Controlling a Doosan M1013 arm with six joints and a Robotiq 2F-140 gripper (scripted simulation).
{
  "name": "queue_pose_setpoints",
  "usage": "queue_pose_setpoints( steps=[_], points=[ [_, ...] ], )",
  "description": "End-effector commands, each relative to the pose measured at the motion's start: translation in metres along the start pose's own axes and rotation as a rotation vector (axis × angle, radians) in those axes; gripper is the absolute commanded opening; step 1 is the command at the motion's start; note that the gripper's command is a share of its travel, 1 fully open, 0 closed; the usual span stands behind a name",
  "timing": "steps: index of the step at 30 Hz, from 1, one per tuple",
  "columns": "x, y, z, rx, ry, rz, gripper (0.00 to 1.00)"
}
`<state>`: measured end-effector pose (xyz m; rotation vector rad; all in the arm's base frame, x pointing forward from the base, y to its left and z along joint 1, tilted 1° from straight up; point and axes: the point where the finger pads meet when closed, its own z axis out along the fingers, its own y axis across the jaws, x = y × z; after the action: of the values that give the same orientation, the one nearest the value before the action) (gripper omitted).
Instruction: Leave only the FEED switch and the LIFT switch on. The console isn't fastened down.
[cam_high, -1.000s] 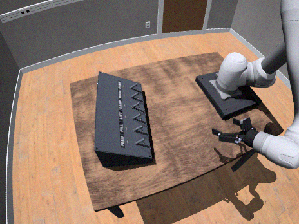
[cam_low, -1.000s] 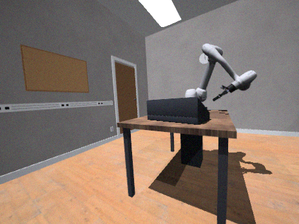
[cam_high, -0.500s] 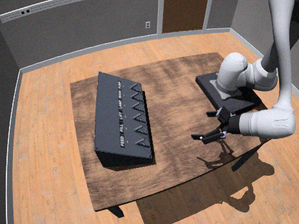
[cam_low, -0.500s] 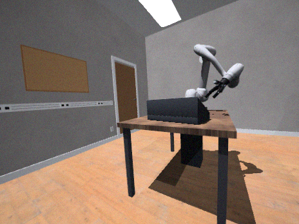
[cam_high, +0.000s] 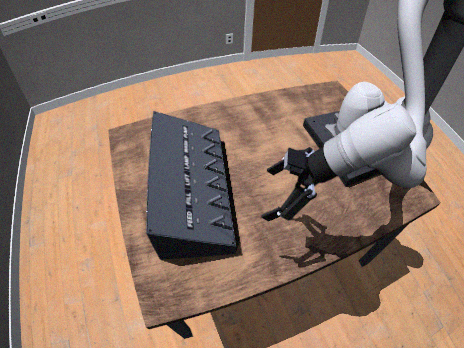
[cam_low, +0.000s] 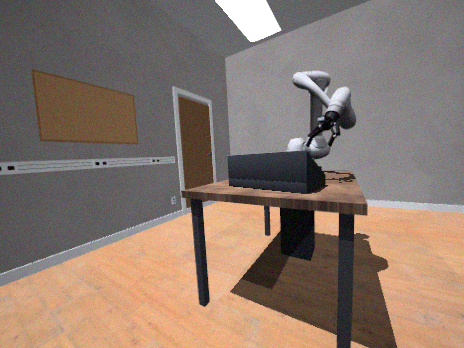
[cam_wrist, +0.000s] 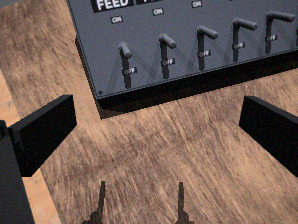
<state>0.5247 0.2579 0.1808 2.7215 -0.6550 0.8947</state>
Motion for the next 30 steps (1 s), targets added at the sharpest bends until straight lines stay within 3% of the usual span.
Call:
queue_pose_setpoints(
  steps=[1, 4, 11, 19, 20, 30],
  points=[
    [0.037, -0.013, 0.016, 0.102, -0.082, -0.103, 1.0],
    [0.055, -0.019, 0.023, 0.149, -0.109, -0.16, 1.0],
    [0.071, -0.024, 0.031, 0.191, -0.125, -0.207, 1.0],
    [0.072, -0.022, 0.033, 0.194, -0.128, -0.215, 1.0],
    [0.072, -0.022, 0.033, 0.193, -0.129, -0.216, 0.5],
    [0.072, -0.023, 0.032, 0.193, -0.128, -0.214, 0.5]
  ],
)
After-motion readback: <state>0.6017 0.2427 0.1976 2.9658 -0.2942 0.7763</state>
